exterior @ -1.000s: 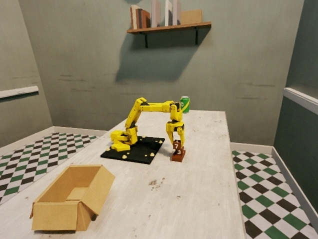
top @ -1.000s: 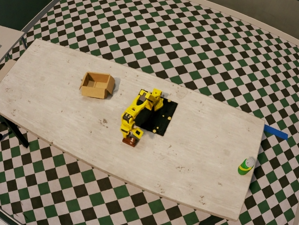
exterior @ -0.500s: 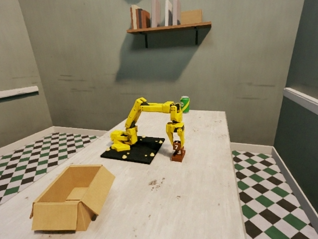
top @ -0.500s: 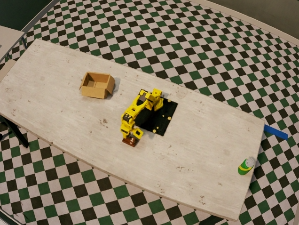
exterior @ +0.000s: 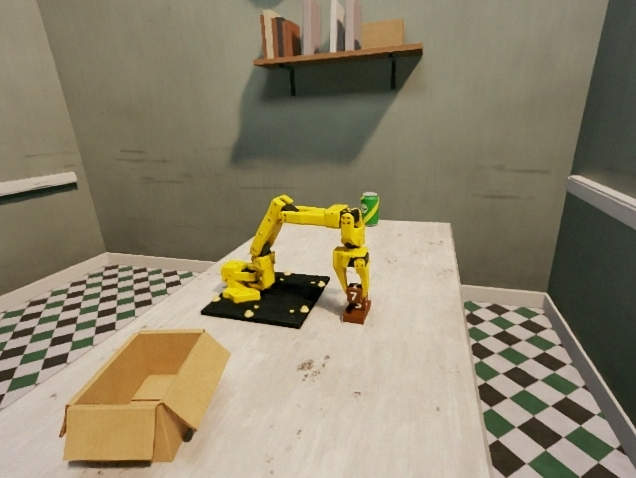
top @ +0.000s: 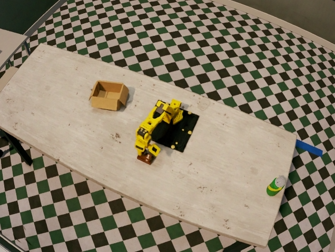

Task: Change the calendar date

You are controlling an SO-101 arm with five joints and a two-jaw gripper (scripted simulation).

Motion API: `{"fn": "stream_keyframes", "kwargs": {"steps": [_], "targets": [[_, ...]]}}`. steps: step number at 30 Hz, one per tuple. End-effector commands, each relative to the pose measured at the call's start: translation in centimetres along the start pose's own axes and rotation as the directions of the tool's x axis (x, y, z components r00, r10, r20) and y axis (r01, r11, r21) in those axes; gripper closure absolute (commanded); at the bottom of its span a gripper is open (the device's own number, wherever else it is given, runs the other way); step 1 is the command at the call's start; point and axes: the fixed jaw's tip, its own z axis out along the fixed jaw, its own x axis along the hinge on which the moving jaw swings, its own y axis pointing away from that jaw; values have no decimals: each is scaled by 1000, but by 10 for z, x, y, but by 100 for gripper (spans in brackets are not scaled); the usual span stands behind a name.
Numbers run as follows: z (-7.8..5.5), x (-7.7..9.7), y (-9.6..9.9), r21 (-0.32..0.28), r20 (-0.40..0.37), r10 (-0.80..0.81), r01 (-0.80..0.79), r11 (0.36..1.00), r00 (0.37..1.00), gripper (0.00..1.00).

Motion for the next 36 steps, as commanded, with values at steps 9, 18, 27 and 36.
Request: {"fn": "stream_keyframes", "kwargs": {"steps": [9,18,27,36], "targets": [[3,1,1,2,1,5,-5,1000,1000,100],[6,1,1,2,1,5,-5,1000,1000,100],[10,1,1,2,1,6,-6,1000,1000,100],[12,1,1,2,1,6,-6,1000,1000,100]]}}
